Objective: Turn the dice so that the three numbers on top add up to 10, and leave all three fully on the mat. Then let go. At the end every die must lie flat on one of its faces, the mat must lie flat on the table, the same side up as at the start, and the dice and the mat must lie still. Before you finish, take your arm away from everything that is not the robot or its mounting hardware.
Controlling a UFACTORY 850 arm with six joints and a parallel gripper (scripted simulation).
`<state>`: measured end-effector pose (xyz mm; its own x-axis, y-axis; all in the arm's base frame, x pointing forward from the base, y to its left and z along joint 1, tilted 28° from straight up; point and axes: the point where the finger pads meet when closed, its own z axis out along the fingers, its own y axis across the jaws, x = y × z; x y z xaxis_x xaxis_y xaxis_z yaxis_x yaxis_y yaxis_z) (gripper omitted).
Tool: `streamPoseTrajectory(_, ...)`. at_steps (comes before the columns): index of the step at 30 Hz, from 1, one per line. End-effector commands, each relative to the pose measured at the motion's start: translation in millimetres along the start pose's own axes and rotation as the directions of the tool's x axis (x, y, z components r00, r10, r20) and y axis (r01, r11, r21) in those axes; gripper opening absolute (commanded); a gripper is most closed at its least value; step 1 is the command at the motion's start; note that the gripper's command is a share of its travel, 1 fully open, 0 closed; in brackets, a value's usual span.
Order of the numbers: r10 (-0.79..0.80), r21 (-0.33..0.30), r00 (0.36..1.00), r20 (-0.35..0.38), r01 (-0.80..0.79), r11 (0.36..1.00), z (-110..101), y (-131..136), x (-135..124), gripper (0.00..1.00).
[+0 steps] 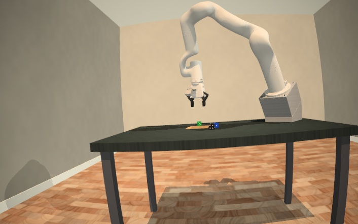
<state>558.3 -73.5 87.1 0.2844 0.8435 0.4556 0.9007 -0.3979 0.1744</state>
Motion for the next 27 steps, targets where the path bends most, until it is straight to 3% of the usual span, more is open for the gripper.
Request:
streamPoseTrajectory(1, 0.113, 0.018, 0.994, 0.008, -0.113, 0.993, 1, 1, 0, 1.0)
streamPoseTrajectory(8, 0.34, 0.016, 0.94, 0.012, -0.34, 0.94, 4, 1, 0, 1.0)
streamPoseTrajectory(15, 0.564, 0.013, 0.826, 0.015, -0.564, 0.826, 8, 1, 0, 1.0)
streamPoseTrajectory(16, 0.625, 0.011, 0.781, 0.016, -0.625, 0.781, 9, 1, 0, 1.0)
streamPoseTrajectory(19, 0.633, 0.011, 0.774, 0.016, -0.633, 0.774, 9, 1, 0, 1.0)
streamPoseTrajectory(21, 0.735, 0.009, 0.677, 0.018, -0.736, 0.677, 11, 1, 0, 1.0)
streamPoseTrajectory(26, 0.812, 0.007, 0.583, 0.019, -0.813, 0.583, 13, 1, 0, 1.0)
streamPoseTrajectory(27, 0.854, 0.005, 0.52, 0.019, -0.854, 0.52, 14, 1, 0, 1.0)
